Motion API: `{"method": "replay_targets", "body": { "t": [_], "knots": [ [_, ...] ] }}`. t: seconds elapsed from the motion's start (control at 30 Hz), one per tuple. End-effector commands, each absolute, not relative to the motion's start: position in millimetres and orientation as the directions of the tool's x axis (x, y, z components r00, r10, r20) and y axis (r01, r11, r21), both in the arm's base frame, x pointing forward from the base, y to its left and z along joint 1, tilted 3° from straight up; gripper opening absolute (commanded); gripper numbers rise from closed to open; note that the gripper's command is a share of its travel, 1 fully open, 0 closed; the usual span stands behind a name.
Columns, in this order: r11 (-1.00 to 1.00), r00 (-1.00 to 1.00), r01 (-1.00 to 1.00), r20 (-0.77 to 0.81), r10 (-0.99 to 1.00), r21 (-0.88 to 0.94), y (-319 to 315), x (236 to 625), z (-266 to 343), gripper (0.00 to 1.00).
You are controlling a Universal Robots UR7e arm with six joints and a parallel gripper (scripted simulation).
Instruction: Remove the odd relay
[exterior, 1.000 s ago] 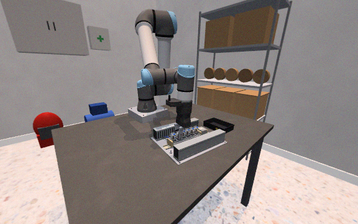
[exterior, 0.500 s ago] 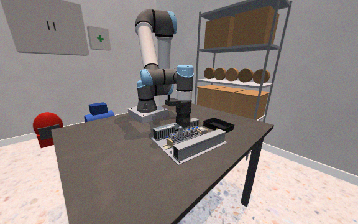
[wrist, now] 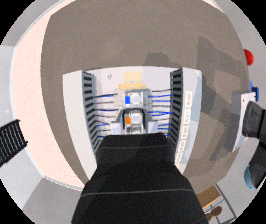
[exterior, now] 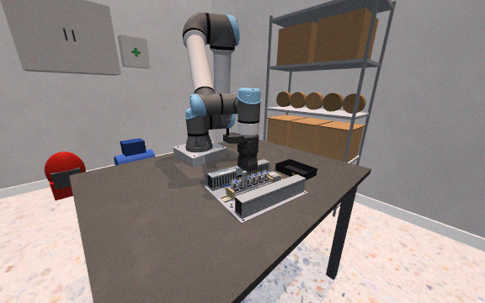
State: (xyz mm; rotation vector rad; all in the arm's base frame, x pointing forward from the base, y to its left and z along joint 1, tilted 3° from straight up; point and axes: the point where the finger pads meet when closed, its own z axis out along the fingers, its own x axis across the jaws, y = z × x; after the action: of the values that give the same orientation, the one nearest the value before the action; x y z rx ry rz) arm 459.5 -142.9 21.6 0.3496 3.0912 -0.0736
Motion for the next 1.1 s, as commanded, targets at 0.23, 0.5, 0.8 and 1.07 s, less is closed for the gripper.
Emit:
{"method": "replay_targets", "body": {
  "t": [0.23,0.5,0.8,1.07],
  "knots": [
    [0.974,-0.973,0.224,-0.064,0.221,-0.043,-142.6,459.0,22.3,0.0],
    [0.974,-0.973,0.224,-0.068,0.221,-0.043,-142.6,458.9,22.3,0.0],
    [0.974,-0.971,0.224,-0.09,0.22,-0.043,-142.5,458.3,22.3,0.0],
    [0.974,-0.971,0.224,-0.094,0.219,-0.043,-142.4,458.2,22.3,0.0]
  ]
}}
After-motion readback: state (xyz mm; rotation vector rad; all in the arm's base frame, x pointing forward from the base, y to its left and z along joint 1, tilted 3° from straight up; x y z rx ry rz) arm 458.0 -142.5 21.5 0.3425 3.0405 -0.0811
